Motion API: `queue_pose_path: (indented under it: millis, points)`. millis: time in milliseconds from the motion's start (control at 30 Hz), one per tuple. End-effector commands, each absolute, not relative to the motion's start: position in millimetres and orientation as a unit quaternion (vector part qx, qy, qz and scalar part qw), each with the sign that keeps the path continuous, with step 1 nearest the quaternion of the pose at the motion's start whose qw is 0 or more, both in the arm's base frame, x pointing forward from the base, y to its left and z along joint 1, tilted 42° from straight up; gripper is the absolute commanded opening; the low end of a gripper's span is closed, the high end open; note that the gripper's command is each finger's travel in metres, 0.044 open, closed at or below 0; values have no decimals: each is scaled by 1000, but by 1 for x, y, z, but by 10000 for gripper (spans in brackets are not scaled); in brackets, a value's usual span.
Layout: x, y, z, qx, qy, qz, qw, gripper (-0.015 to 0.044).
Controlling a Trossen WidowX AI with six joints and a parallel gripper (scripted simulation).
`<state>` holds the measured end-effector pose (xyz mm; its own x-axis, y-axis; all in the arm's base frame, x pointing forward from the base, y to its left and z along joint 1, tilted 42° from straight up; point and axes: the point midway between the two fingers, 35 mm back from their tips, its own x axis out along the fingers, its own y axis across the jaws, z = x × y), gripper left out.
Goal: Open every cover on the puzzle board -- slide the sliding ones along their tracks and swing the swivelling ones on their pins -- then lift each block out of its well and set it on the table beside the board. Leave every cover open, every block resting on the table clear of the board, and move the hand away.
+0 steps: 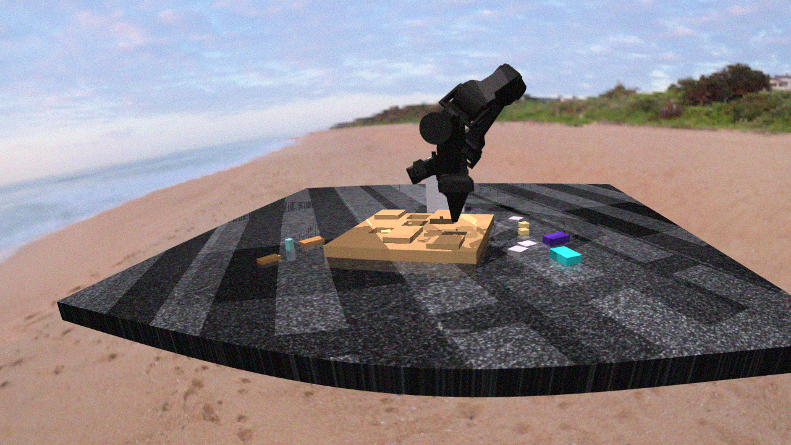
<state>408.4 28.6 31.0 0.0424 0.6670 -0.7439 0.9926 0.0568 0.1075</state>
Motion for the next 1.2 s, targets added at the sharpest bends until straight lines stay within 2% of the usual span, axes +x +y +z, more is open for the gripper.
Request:
queue_pose_path:
  millis: [0, 200, 1167]
  points:
    - [407, 33, 26, 673, 619, -313, 258, 0]
    - [407, 40, 18, 714, 530, -447, 95, 0]
    - [405, 47, 4, 715, 526, -451, 90, 0]
